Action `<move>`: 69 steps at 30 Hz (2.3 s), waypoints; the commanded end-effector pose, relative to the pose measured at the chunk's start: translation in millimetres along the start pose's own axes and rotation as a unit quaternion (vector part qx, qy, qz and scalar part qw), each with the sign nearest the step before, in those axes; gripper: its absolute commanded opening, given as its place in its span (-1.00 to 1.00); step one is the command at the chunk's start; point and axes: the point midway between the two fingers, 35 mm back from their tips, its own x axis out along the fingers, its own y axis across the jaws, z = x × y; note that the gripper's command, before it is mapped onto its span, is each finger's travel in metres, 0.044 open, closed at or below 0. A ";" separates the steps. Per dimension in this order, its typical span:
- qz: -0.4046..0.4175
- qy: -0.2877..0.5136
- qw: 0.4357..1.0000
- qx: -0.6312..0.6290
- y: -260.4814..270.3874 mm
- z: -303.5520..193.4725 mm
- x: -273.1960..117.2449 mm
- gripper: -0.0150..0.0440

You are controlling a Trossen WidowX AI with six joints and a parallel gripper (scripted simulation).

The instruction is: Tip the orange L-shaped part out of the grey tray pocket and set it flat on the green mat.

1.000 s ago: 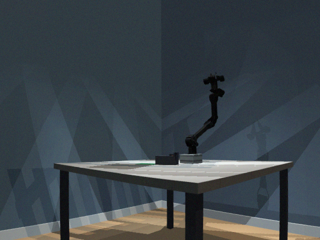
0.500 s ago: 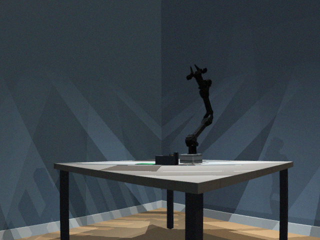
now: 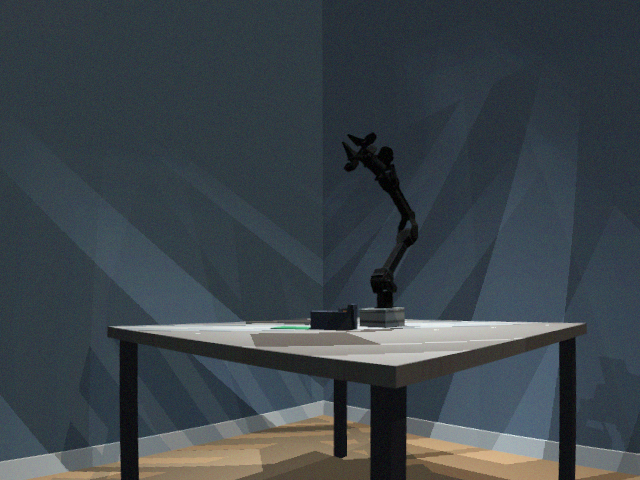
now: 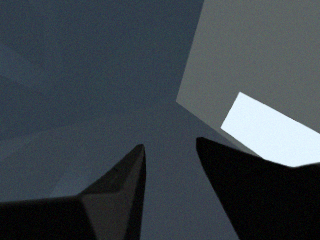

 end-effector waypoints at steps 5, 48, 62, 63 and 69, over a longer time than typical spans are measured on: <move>0.190 -0.049 0.975 0.105 128.2 46.7 27.7 0.12; 0.826 0.311 0.427 0.195 476.6 129.0 -257.1 0.12; 0.826 0.311 0.427 0.195 535.7 132.8 -297.6 0.12; 0.826 0.311 0.427 0.195 535.7 132.8 -297.6 0.12; 0.826 0.311 0.427 0.195 537.1 132.9 -298.4 0.12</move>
